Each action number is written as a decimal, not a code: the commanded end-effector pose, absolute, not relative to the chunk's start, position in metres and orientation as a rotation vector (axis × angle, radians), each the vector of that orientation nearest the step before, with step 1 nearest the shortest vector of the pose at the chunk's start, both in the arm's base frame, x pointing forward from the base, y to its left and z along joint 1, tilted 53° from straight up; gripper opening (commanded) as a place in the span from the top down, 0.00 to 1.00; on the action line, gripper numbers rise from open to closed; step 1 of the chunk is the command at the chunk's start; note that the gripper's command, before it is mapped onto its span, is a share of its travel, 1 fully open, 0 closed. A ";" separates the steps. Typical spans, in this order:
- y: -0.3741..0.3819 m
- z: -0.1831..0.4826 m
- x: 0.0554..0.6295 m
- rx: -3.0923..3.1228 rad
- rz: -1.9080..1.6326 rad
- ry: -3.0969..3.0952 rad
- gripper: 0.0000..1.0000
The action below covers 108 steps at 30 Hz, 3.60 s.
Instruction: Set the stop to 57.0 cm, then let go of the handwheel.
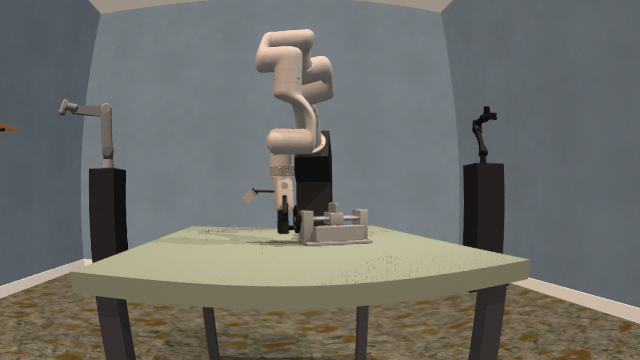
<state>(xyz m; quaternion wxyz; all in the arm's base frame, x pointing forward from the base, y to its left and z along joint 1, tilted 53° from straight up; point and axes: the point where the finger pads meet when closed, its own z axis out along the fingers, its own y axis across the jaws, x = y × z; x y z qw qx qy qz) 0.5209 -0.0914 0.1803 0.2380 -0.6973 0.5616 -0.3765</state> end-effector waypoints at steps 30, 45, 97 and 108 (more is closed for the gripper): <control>-0.090 0.199 0.479 -1.908 -1.036 1.535 0.94; -0.078 0.235 0.509 -1.908 -1.036 1.535 0.94; -0.091 0.182 0.525 -1.908 -1.036 1.535 0.94; -0.093 0.177 0.512 -1.908 -1.037 1.535 0.94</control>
